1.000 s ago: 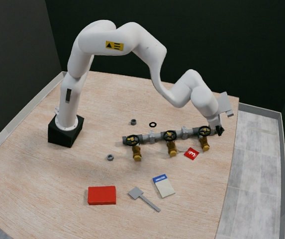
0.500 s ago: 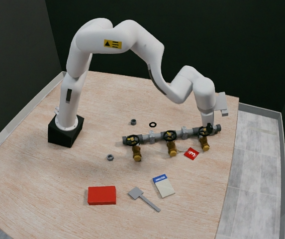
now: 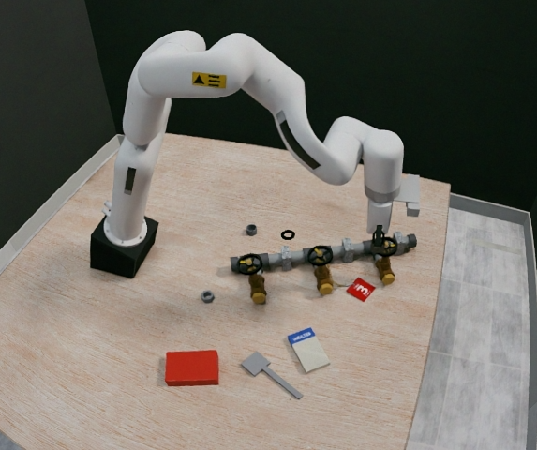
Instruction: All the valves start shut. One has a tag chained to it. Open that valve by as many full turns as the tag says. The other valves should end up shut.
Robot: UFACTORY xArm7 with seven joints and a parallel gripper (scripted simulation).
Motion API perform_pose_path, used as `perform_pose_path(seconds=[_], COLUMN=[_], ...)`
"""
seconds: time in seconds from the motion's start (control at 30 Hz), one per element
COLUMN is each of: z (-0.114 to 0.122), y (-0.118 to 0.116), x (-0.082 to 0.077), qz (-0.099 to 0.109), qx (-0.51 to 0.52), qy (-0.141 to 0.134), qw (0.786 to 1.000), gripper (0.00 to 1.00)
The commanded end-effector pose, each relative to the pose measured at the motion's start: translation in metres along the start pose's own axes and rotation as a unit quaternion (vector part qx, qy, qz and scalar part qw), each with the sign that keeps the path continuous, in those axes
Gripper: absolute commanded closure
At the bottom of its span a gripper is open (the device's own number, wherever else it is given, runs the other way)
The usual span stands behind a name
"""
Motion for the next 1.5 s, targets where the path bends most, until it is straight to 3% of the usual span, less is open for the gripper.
perform_pose_path(seconds=[0.0, 0.13, 0.2, 0.3, 0.4, 1.47], z=[0.007, 0.013, 0.013, 0.017, 0.019, 0.019], y=[0.001, 0.003, 0.003, 0.005, 0.005, 0.006], x=[-0.002, -0.003, -0.003, -0.004, -0.005, -0.005], qz=[0.041, 0.073, 0.073, 0.099, 0.111, 0.113], qx=[0.025, 0.044, 0.044, 0.059, 0.065, 0.066], qy=[-0.011, -0.015, -0.015, -0.015, -0.014, -0.014], qw=[0.999, 0.996, 0.996, 0.993, 0.992, 0.991], gripper=[0.0, 0.0, 0.0, 0.0, 0.0, 0.0])
Point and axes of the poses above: the point where the finger pads meet when closed, its own x axis out along the fingers, its own y axis across the jaws, z = x × y, the point moved 4 cm from there along -x, back along the fingers, and after that the axes turned 2 degrees about x, right-handed, at the moved point
